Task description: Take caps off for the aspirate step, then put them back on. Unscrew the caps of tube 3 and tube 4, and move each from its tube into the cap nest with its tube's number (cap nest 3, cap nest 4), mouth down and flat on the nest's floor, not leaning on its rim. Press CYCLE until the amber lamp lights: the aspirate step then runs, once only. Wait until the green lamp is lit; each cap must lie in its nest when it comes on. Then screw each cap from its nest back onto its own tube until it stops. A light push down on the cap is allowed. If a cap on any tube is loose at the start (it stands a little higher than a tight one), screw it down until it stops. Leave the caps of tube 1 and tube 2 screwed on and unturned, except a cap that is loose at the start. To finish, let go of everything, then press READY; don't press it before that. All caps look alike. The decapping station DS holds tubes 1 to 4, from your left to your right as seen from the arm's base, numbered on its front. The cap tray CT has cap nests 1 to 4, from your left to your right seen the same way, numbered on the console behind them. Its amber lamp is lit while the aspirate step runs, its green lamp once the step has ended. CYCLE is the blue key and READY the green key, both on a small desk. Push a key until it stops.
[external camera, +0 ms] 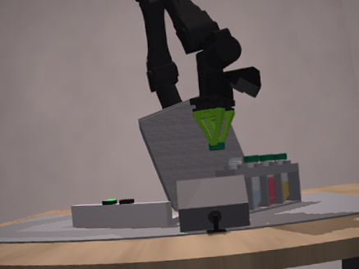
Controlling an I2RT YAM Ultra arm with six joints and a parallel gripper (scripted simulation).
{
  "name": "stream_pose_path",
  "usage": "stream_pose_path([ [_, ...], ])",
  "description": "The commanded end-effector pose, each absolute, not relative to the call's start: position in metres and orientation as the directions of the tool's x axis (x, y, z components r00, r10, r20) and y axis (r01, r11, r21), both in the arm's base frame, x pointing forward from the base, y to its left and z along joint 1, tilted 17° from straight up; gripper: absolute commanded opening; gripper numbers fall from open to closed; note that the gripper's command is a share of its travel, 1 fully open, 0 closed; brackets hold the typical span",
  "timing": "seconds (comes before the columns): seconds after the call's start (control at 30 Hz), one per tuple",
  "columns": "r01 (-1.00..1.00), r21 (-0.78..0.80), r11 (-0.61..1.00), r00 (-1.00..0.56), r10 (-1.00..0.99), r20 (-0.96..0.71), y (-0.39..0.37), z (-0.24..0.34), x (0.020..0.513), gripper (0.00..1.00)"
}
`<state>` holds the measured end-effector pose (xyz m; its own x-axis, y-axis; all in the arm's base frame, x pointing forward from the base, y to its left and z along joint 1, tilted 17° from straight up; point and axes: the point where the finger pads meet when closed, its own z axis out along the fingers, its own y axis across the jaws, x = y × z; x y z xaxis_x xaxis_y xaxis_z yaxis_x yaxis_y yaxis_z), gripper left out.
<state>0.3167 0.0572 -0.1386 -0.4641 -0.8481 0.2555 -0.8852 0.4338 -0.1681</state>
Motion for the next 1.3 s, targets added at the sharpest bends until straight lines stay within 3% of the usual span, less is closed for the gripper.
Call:
stream_pose_path([
  [0.0, -0.866, -0.187, 0.463, -0.497, -0.837, 0.23, 0.088, -0.139, 0.322, 0.0],
  [1.27, -0.866, -0.187, 0.463, -0.497, -0.837, 0.23, 0.087, -0.164, 0.324, 0.0],
])
